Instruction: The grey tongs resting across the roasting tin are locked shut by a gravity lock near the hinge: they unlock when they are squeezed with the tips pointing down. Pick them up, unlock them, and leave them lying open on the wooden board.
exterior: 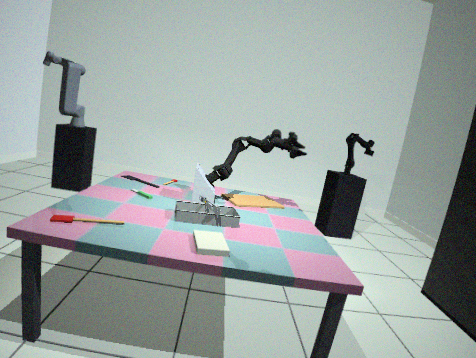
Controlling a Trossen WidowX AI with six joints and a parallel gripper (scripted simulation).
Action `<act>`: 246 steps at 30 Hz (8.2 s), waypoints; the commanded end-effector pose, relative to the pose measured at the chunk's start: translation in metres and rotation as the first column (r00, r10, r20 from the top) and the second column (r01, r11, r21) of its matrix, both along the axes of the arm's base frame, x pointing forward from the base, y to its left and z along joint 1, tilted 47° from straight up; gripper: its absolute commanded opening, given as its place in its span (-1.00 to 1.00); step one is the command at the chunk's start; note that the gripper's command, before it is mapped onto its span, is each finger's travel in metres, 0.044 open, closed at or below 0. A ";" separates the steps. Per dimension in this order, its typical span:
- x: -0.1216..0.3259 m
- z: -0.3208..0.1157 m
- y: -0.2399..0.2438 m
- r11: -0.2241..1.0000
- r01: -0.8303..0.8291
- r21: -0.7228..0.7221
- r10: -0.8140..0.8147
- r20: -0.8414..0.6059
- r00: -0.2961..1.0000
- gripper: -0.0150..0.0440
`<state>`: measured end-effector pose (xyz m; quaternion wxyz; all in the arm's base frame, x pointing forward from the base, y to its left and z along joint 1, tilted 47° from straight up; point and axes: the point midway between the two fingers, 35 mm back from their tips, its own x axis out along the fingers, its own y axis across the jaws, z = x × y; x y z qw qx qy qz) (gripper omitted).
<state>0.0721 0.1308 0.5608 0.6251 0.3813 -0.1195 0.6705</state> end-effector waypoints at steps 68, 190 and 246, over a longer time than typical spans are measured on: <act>0.309 -0.533 -0.131 0.784 0.578 -0.227 0.603 0.497 -0.624 1.00; 0.306 -0.479 -0.160 0.877 0.458 -0.143 0.478 0.351 -0.805 -1.00; 0.250 -0.367 -0.048 0.492 -0.634 -0.596 -0.669 -0.725 0.163 -1.00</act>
